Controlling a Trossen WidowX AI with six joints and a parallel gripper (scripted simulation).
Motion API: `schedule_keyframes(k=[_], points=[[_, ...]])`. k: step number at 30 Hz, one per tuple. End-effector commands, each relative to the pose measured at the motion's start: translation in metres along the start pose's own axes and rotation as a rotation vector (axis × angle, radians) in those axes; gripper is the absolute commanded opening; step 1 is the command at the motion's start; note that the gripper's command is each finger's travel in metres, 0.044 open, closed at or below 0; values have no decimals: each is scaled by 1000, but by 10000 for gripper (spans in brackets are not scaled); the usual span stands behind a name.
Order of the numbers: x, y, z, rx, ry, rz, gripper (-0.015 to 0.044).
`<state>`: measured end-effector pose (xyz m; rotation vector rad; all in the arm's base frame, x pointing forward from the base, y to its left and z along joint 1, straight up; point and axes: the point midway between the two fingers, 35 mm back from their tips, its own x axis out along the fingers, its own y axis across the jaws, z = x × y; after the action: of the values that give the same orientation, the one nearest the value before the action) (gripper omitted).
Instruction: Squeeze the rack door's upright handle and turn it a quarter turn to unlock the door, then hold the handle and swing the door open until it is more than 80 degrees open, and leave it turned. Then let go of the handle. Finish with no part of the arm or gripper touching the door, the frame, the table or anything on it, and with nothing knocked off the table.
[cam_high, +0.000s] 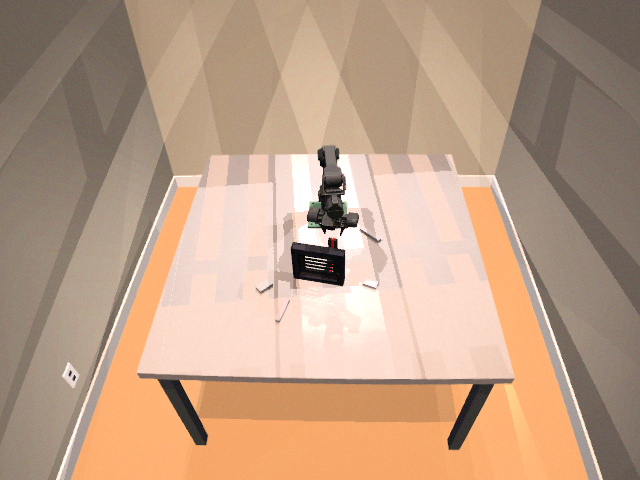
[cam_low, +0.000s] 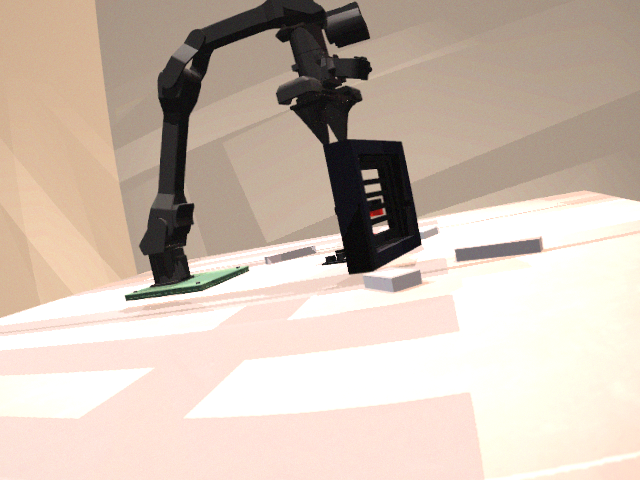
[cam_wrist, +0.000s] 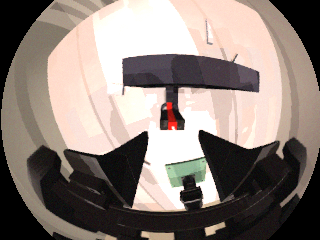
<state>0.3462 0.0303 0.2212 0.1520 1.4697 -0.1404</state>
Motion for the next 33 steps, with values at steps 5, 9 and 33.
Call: schedule_keyframes(k=[5, 9, 33], points=[[10, 0, 2, 6, 17, -7, 284], [16, 0, 2, 6, 22, -7, 284], [55, 0, 1, 8, 50, -6, 284]])
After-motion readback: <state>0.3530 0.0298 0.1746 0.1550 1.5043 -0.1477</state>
